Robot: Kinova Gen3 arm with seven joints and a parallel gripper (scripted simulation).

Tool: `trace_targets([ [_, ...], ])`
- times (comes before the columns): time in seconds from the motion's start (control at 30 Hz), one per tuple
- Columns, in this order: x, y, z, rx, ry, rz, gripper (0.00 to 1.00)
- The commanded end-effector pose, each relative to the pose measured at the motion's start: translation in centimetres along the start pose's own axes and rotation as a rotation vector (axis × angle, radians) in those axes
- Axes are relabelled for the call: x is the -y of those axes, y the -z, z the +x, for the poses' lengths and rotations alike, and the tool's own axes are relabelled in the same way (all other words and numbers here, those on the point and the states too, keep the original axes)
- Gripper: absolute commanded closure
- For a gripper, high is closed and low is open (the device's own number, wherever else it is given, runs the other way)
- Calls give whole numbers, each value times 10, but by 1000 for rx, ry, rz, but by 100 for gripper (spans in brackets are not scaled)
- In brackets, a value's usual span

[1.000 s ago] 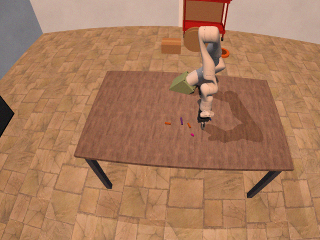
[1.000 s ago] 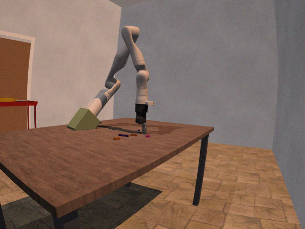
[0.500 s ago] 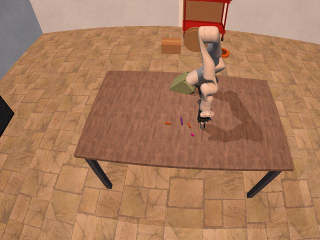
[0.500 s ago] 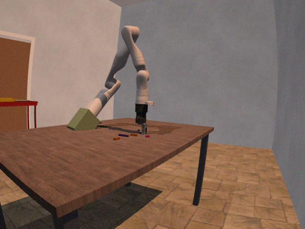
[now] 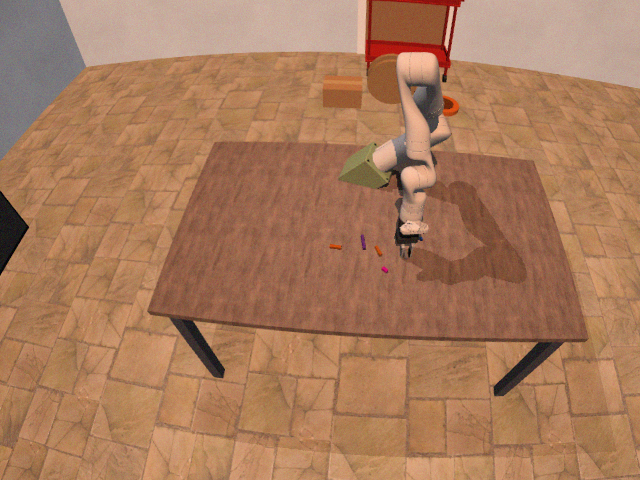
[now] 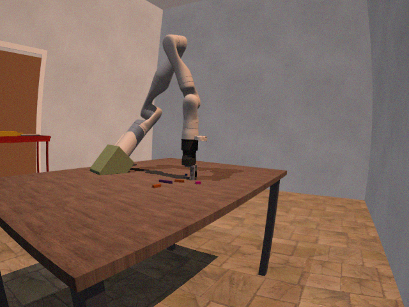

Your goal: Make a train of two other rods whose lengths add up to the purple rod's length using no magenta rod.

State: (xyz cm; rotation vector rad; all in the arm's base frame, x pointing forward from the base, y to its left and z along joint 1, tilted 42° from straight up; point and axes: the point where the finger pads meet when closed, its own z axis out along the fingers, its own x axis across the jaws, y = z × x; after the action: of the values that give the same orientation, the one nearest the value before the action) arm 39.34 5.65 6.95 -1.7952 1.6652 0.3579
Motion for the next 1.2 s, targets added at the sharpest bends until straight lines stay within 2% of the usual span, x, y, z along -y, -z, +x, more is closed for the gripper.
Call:
trace_targets([
  [0.0, 0, 2, 0, -1, 0, 1, 46],
  [0.13, 0, 9, 0, -1, 0, 1, 46],
  [0.3, 0, 28, 0, -1, 0, 1, 46],
  [0.37, 0, 28, 0, -1, 0, 1, 46],
  [0.63, 0, 69, 0, -1, 0, 1, 46],
  [0.77, 0, 83, 0, -1, 0, 1, 46],
  [1.07, 0, 90, 0, -1, 0, 1, 46],
  [1.1, 0, 90, 0, -1, 0, 1, 0],
  [1.17, 0, 90, 0, -1, 0, 1, 0],
])
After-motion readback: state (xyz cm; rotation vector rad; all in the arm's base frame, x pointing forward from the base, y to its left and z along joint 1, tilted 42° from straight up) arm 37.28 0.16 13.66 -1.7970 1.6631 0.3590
